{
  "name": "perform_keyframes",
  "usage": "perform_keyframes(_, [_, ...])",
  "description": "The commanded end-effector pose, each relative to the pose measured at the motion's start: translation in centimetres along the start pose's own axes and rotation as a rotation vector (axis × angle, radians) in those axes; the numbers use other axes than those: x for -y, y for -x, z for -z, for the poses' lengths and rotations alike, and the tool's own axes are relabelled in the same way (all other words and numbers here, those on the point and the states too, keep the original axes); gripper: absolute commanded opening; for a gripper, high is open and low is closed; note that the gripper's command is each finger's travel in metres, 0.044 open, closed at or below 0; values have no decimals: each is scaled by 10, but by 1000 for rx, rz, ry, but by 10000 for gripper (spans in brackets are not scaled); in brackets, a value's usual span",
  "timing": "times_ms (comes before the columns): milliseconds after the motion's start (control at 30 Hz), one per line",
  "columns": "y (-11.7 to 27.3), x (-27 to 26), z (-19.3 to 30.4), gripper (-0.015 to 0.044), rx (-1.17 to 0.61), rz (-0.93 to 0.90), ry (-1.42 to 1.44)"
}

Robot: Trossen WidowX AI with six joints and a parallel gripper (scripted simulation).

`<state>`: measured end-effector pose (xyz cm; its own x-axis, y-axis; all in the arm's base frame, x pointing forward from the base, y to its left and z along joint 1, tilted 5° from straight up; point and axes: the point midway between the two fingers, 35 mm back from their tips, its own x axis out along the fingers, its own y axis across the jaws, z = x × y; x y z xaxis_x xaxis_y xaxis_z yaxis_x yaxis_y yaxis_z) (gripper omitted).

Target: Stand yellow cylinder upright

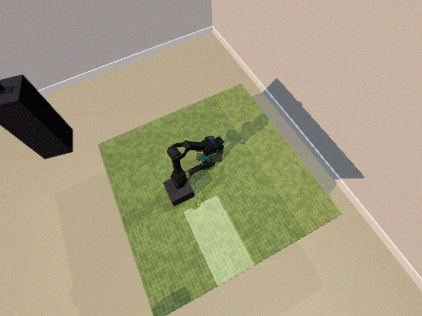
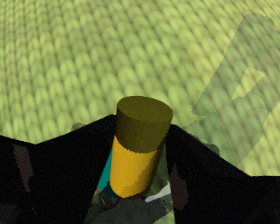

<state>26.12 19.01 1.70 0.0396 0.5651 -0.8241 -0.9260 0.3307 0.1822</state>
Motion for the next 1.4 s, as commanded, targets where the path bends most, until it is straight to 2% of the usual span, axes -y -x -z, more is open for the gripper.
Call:
perform_keyframes(0, [0,1,0,105,28,-3,-8])
perform_keyframes(1367, [5,9,5,105,314,-26,-10])
